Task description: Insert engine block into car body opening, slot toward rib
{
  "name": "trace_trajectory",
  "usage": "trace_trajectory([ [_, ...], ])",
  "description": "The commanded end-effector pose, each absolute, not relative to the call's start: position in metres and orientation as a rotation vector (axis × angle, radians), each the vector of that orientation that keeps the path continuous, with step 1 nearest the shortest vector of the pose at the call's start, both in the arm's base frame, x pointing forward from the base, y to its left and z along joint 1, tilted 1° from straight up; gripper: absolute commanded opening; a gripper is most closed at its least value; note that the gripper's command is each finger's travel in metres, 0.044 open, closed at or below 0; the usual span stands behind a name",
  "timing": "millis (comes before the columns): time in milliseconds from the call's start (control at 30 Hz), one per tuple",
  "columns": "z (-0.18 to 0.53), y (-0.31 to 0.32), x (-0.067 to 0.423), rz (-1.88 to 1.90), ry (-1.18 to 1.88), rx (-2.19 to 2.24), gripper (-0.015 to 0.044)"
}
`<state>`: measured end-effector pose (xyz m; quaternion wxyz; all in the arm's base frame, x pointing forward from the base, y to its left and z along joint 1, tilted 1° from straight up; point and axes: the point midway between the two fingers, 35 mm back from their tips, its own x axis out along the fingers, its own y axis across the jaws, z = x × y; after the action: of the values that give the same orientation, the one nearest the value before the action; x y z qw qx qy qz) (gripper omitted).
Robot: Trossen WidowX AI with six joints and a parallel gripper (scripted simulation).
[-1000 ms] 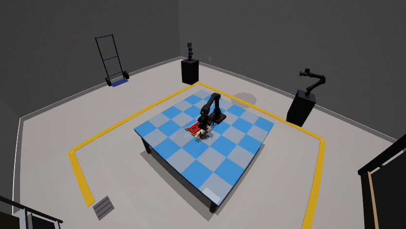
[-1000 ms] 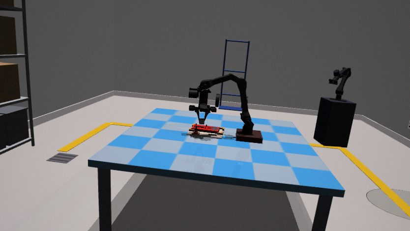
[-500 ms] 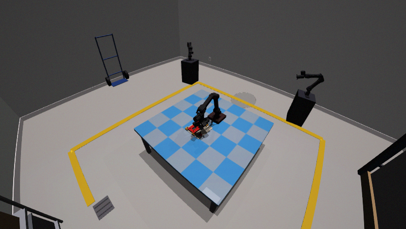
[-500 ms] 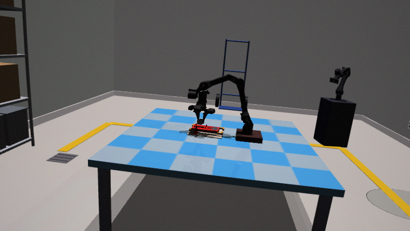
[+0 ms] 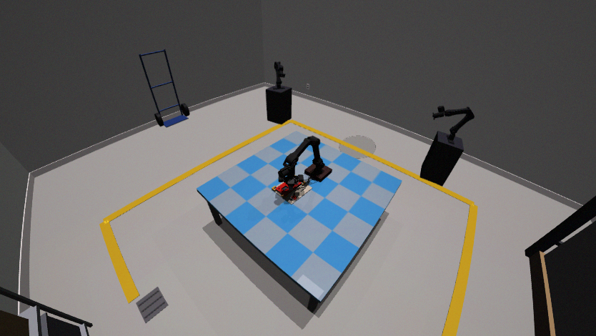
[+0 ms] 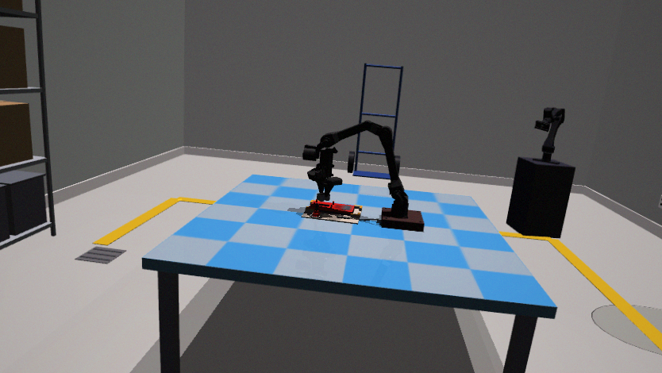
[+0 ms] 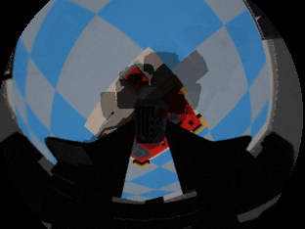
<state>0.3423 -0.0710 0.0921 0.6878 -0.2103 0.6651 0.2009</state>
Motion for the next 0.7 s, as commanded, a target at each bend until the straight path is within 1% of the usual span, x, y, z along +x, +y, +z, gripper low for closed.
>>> trace_trajectory([
  [0,0.088,-0.080,0.342,0.355,1.506,-0.368,0.0000],
  [667,0.072,-0.133,0.335,-0.158,1.527,0.156,0.0000],
])
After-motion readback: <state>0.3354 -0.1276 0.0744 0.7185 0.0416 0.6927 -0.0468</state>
